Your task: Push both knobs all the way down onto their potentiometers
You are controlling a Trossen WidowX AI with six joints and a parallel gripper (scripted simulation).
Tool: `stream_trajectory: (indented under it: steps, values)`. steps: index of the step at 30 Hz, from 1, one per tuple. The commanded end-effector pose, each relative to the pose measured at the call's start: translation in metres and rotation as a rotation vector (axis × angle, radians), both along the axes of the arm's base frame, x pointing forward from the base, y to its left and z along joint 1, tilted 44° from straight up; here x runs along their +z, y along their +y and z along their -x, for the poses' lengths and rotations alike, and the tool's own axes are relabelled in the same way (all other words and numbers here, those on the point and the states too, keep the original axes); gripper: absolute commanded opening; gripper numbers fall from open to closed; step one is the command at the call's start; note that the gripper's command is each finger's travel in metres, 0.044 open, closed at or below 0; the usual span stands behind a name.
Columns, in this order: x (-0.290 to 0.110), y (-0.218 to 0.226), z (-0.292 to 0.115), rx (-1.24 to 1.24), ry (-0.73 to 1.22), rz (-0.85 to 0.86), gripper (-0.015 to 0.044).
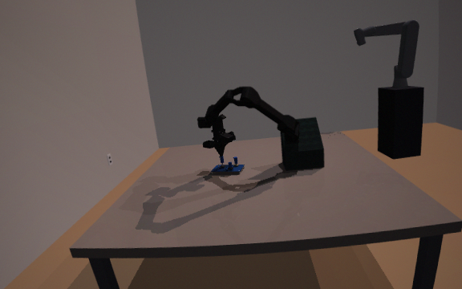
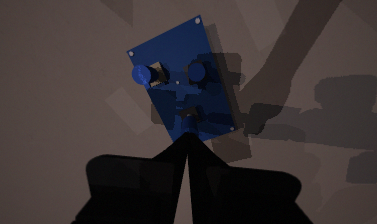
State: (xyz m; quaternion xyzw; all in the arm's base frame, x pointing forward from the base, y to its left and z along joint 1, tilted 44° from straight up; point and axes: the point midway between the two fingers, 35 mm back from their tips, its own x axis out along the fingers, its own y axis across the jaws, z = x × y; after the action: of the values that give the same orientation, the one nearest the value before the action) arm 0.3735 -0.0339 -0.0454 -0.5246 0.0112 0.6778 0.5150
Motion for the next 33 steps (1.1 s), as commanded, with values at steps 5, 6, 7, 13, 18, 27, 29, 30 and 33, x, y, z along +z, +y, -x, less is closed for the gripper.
stream_trajectory:
  steps: [5, 6, 7, 13, 18, 27, 29, 30, 33]
  values:
    - [0.0008, 0.0007, -0.0001, -0.001, 0.001, -0.005, 0.0]
    - [0.0008, 0.0007, -0.0001, -0.001, 0.001, -0.005, 0.0]
    - [0.0008, 0.0007, -0.0001, -0.001, 0.001, -0.005, 0.0]
    - [0.0008, 0.0007, -0.0001, -0.001, 0.001, -0.005, 0.0]
    - [-0.0007, 0.0021, -0.0003, -0.001, 0.001, -0.005, 0.0]
    - [-0.0018, 0.0032, -0.0004, -0.001, 0.001, -0.005, 0.0]
    - [-0.0018, 0.0032, -0.0004, -0.001, 0.001, -0.005, 0.0]
    - [-0.002, 0.0033, -0.0004, -0.001, 0.001, -0.005, 0.0]
    - [-0.0031, 0.0044, -0.0005, -0.001, 0.001, -0.005, 0.0]
